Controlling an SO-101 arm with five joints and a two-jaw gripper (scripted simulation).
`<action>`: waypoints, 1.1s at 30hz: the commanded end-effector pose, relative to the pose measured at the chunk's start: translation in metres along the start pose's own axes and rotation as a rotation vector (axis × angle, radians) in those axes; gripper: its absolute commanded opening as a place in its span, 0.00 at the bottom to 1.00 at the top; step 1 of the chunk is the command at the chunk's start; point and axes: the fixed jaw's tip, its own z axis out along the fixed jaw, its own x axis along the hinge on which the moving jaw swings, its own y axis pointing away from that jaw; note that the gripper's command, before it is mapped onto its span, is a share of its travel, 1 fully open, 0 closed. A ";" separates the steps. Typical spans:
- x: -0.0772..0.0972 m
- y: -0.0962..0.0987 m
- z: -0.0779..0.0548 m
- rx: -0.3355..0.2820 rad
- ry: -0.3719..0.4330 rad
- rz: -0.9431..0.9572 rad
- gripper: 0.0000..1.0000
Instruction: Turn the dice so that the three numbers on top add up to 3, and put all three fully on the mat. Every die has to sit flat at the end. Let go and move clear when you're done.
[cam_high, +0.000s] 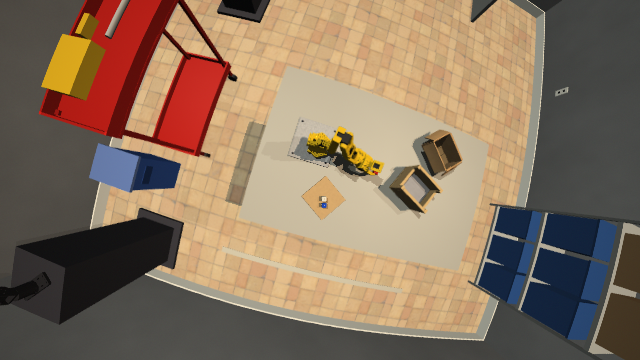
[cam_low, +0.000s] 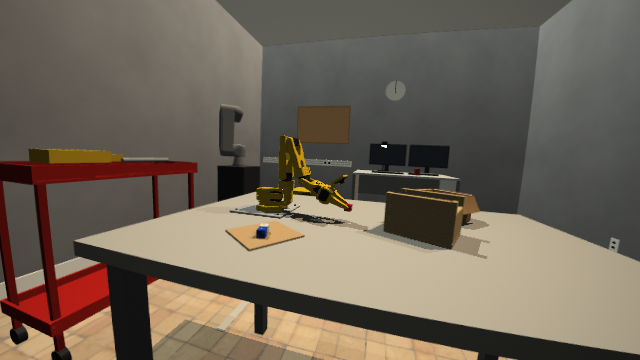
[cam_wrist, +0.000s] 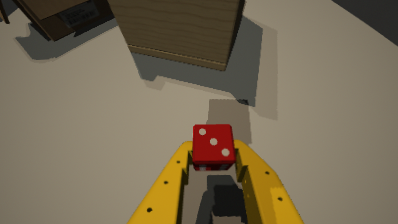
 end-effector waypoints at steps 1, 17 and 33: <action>0.004 -0.003 0.000 0.009 0.002 -0.003 0.00; 0.008 -0.003 0.002 0.009 0.002 -0.003 0.00; 0.013 -0.003 0.004 0.009 0.002 -0.003 0.00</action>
